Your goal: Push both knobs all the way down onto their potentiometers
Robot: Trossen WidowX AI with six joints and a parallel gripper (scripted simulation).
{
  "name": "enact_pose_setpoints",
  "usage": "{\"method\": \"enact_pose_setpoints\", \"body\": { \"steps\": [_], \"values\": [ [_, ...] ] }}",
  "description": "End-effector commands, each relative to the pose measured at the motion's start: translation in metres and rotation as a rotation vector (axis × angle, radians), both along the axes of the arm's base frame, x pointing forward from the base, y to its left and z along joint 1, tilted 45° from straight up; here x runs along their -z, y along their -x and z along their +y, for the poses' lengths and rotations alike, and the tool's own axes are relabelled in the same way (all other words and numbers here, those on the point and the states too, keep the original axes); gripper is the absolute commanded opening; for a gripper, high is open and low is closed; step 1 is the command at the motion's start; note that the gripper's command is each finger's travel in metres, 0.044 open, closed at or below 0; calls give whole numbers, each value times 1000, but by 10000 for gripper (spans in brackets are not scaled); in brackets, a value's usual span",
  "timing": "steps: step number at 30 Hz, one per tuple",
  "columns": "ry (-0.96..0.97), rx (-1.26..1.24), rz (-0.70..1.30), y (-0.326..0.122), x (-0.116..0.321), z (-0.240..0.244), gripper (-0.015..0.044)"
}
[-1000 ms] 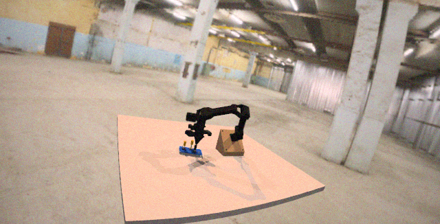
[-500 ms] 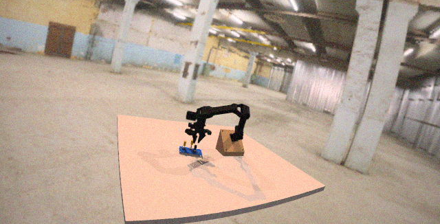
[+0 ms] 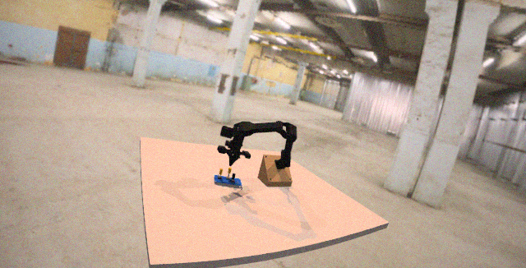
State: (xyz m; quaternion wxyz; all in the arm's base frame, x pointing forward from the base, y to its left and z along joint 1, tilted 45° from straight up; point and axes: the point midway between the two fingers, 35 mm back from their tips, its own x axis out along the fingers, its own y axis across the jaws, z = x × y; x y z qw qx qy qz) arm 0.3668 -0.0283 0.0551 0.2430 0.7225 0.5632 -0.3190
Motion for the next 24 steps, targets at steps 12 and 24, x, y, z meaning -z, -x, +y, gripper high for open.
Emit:
{"method": "enact_pose_setpoints", "body": {
  "steps": [12,24],
  "values": [
    [-81,351,352,-14,3,-13,0],
    [-146,640,642,-24,5,-23,0]
  ]
}}
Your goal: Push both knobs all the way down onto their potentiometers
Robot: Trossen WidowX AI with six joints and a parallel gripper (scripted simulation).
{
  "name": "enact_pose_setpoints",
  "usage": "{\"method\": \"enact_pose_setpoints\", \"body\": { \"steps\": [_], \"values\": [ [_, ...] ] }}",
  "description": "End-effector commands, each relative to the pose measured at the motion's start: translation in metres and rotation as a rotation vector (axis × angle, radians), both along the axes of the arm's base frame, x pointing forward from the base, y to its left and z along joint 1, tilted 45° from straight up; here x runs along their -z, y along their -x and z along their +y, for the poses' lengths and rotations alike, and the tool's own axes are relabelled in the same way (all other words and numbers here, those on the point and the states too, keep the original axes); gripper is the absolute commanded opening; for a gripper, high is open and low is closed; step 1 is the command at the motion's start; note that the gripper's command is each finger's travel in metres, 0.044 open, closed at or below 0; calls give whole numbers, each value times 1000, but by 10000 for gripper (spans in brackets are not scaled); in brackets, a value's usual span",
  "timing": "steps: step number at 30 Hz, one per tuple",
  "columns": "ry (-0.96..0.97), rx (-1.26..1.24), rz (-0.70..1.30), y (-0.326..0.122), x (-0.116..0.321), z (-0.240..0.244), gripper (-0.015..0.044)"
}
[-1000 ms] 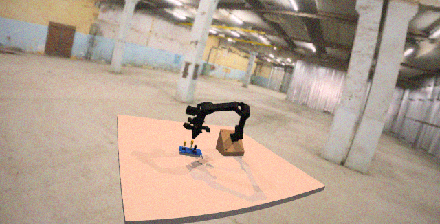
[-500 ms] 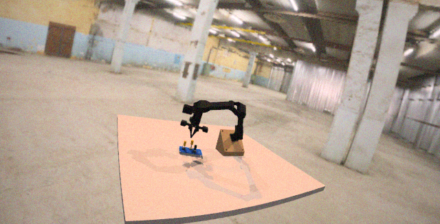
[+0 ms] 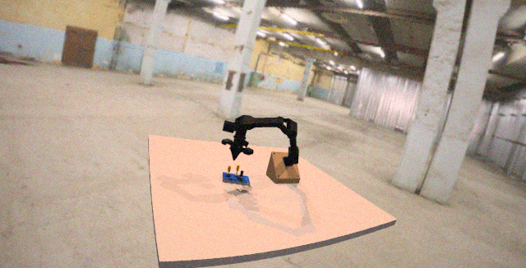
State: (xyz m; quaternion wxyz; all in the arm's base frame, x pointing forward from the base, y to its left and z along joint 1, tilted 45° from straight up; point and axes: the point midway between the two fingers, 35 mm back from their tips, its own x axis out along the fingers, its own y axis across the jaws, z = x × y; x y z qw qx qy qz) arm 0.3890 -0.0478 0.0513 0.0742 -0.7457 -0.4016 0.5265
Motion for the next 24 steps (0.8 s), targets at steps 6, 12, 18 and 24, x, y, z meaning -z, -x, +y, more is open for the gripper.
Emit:
{"method": "enact_pose_setpoints", "body": {
  "steps": [6,12,18,24],
  "values": [
    [-40,203,211,-7,3,-8,0],
    [-69,345,359,-11,5,-12,0],
    [-76,380,396,-12,5,-13,0],
    [-77,380,396,-14,19,1,0]
  ]
}}
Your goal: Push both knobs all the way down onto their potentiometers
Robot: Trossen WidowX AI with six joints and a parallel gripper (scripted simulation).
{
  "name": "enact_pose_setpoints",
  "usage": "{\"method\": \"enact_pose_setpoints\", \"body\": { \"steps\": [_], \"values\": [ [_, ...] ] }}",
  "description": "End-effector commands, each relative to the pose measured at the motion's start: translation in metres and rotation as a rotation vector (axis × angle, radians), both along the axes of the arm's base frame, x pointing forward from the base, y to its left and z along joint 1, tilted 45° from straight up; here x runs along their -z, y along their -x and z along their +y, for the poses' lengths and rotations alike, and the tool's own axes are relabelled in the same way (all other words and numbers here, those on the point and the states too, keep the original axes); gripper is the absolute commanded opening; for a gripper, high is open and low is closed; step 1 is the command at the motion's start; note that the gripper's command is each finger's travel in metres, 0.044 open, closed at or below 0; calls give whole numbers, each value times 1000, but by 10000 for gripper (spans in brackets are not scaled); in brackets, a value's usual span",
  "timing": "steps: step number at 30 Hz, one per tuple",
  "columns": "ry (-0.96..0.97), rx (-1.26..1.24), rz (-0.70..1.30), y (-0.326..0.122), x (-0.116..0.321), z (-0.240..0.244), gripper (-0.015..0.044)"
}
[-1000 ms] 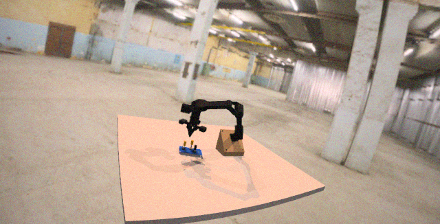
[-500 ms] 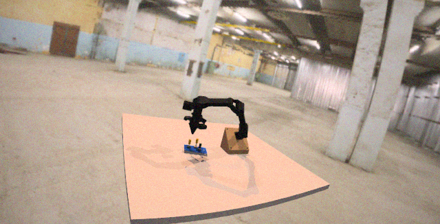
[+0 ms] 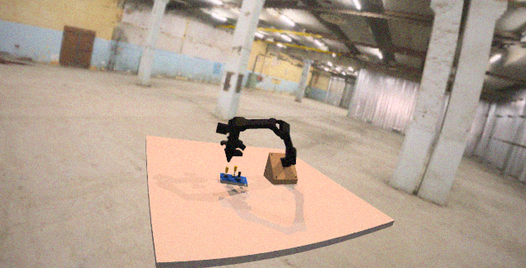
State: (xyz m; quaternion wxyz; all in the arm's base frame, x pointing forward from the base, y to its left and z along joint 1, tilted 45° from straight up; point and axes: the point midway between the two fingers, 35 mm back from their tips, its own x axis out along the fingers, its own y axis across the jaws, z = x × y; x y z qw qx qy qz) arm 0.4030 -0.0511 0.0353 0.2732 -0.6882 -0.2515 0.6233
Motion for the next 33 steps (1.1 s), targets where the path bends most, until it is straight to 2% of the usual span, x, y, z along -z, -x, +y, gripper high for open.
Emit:
{"method": "enact_pose_setpoints", "body": {
  "steps": [1,33],
  "values": [
    [-6,4,3,0,3,4,0],
    [-7,4,2,-3,19,20,0]
  ]
}}
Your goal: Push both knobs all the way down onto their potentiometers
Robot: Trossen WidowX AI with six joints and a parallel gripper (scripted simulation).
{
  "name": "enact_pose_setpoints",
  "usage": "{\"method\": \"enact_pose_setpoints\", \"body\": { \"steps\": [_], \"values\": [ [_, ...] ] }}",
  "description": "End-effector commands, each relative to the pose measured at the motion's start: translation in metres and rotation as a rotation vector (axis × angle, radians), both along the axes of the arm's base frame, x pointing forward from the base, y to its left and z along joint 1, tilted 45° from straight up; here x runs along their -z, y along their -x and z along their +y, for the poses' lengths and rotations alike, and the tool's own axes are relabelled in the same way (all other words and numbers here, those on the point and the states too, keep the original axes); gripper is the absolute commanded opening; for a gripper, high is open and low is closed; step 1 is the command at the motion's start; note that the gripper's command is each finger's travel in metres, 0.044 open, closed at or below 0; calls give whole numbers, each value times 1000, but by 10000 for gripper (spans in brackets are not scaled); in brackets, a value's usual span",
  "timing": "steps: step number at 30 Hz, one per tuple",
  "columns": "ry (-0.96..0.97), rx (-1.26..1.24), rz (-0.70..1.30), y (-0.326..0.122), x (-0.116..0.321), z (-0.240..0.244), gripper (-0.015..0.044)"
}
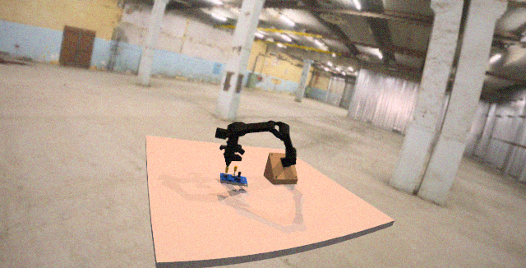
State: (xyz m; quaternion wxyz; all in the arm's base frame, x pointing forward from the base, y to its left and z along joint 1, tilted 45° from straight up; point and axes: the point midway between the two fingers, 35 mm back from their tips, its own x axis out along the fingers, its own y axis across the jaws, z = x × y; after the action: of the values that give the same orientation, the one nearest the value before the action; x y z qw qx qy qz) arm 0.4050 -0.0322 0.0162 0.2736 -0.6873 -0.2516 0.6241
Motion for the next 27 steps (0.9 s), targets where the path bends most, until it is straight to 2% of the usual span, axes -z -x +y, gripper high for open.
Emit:
{"method": "enact_pose_setpoints", "body": {
  "steps": [1,27],
  "values": [
    [-6,4,0,-1,1,1,0],
    [-6,4,0,-1,2,3,0]
  ]
}}
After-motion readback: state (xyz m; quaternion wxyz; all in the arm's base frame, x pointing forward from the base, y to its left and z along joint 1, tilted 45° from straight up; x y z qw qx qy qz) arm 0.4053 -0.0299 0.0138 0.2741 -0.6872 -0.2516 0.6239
